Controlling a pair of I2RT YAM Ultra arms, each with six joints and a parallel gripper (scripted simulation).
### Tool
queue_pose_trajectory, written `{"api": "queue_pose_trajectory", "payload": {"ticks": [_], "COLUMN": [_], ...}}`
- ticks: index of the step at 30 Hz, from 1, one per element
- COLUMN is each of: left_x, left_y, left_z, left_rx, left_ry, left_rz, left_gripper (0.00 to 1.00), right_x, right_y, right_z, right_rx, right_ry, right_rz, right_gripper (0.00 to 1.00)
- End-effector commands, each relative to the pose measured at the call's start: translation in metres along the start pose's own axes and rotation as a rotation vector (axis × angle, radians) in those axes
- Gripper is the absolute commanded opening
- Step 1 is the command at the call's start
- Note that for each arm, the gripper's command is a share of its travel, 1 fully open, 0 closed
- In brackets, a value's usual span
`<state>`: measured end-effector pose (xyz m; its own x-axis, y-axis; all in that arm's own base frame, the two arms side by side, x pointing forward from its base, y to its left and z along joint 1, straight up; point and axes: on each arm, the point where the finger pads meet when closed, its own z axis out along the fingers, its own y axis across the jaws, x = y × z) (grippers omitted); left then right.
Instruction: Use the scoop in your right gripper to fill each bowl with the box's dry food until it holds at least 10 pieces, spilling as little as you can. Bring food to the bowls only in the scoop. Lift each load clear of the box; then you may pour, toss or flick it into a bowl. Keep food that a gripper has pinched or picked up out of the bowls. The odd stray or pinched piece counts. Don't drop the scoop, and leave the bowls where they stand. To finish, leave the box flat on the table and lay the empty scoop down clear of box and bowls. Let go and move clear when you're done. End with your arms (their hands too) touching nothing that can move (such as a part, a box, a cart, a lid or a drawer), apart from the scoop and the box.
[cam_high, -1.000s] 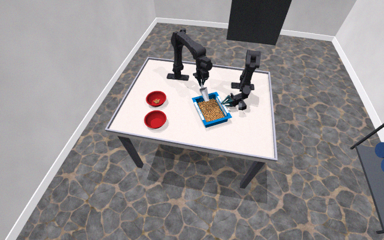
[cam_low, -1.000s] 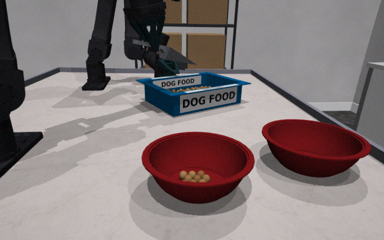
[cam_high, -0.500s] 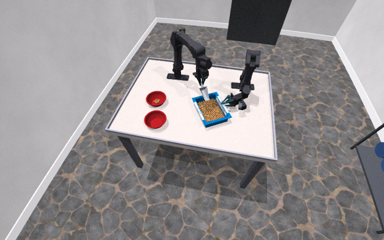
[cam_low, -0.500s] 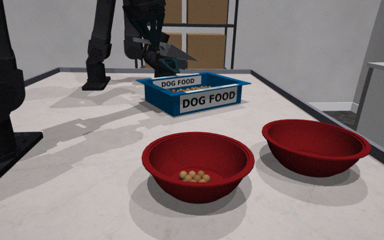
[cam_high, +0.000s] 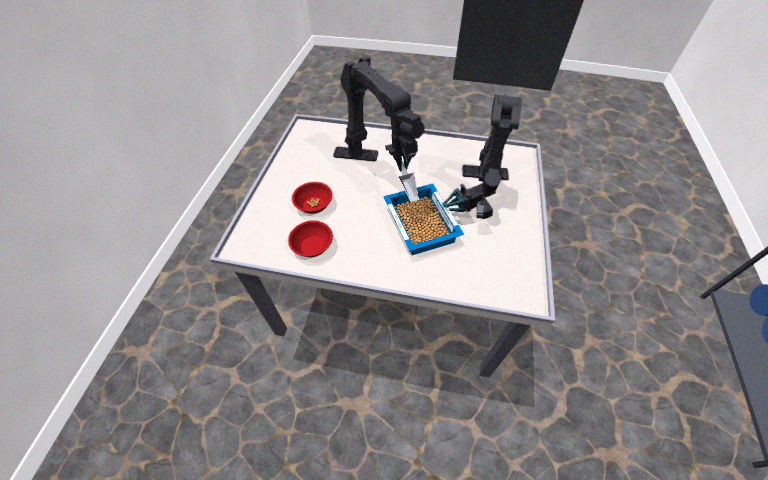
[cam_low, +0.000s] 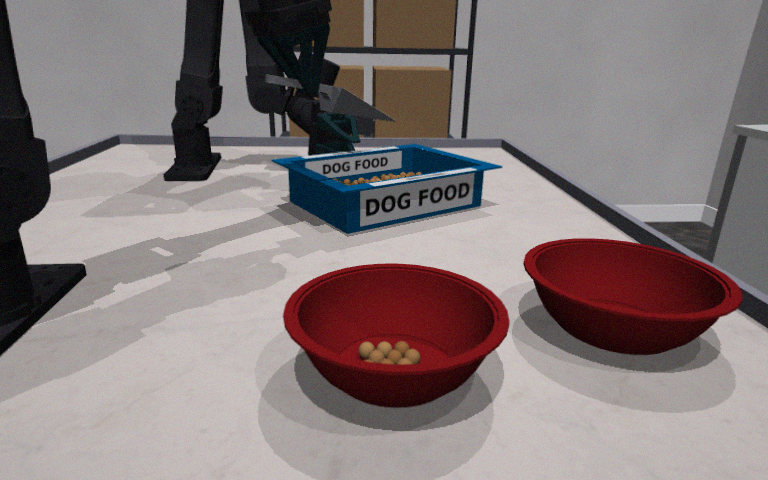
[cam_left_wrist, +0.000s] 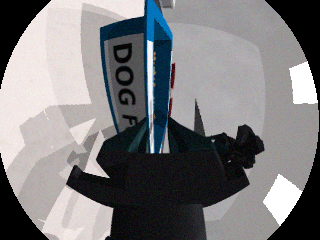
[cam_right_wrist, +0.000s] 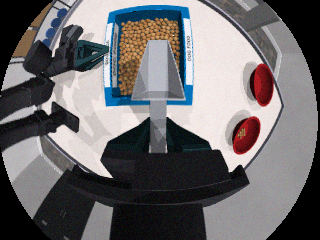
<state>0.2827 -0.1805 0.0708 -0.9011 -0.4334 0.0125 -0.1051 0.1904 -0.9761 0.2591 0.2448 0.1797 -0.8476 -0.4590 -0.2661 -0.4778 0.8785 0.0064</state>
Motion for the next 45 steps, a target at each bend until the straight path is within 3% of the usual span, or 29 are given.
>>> {"api": "queue_pose_trajectory", "payload": {"ticks": [1,43,44,45], "left_x": [-0.004,-0.005,-0.002,-0.004], "left_y": [-0.021,-0.053,-0.055,-0.056], "left_z": [0.004,0.010,0.009,0.009], "left_rx": [0.037,0.057,0.071,0.072], "left_ry": [0.013,-0.003,0.009,0.005], "left_rz": [0.049,0.080,0.106,0.107], "left_gripper": [0.26,0.26,0.00,0.00], "right_x": [-0.018,-0.018,-0.018,-0.018], "right_y": [0.005,0.005,0.005,0.005], "right_z": [-0.021,-0.021,-0.021,-0.021], "right_rx": [-0.018,-0.018,-0.018,-0.018], "right_ry": [-0.093,-0.093,-0.093,-0.093], "right_rz": [0.003,0.003,0.003,0.003], "right_gripper": [0.00,0.00,0.00,0.00]}}
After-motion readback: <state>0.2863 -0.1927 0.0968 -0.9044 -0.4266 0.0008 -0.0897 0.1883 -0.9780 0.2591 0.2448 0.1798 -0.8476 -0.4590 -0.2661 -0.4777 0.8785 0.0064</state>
